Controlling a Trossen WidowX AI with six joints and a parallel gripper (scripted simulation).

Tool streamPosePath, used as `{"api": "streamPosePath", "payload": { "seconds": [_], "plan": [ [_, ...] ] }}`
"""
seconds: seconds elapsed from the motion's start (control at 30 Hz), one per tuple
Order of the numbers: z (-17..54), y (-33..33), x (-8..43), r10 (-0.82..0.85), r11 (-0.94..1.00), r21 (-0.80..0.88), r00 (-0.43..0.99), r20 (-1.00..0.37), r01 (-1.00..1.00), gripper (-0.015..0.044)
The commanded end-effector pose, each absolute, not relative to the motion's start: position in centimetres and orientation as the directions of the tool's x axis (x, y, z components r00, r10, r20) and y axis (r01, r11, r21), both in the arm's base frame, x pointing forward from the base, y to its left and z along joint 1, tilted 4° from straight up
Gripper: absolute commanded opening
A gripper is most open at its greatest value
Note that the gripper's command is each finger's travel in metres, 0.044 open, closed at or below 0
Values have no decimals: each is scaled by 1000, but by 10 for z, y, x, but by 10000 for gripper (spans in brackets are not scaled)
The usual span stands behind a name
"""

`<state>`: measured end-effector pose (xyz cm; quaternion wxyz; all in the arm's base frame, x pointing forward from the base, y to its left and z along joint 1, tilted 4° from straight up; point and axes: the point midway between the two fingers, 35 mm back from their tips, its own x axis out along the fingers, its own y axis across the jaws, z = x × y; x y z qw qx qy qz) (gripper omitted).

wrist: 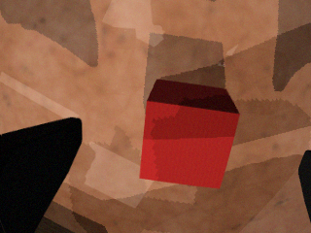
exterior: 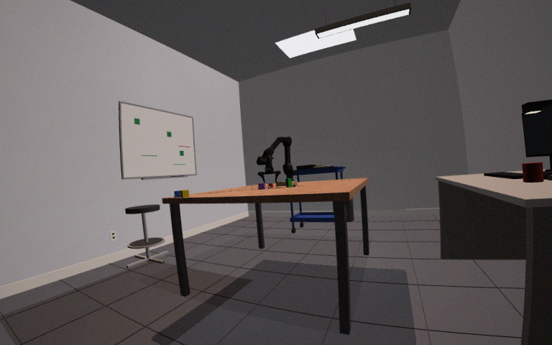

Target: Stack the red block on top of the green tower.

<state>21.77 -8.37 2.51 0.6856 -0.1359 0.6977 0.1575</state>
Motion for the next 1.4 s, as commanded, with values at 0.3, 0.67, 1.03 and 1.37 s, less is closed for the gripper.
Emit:
{"api": "streamPosePath", "payload": {
  "seconds": [0.3, 0.67, 1.03, 1.37],
  "plan": [
    [2, -81, 214, 34, 914, 43, -30, -999, -404, 440],
    [-4, -80, 214, 34, 914, 43, -30, -999, -404, 440],
    [-3, -80, 214, 34, 914, 43, -30, -999, -404, 414],
    [-3, -80, 214, 34, 914, 43, -30, -999, -404, 151]
  ]
}}
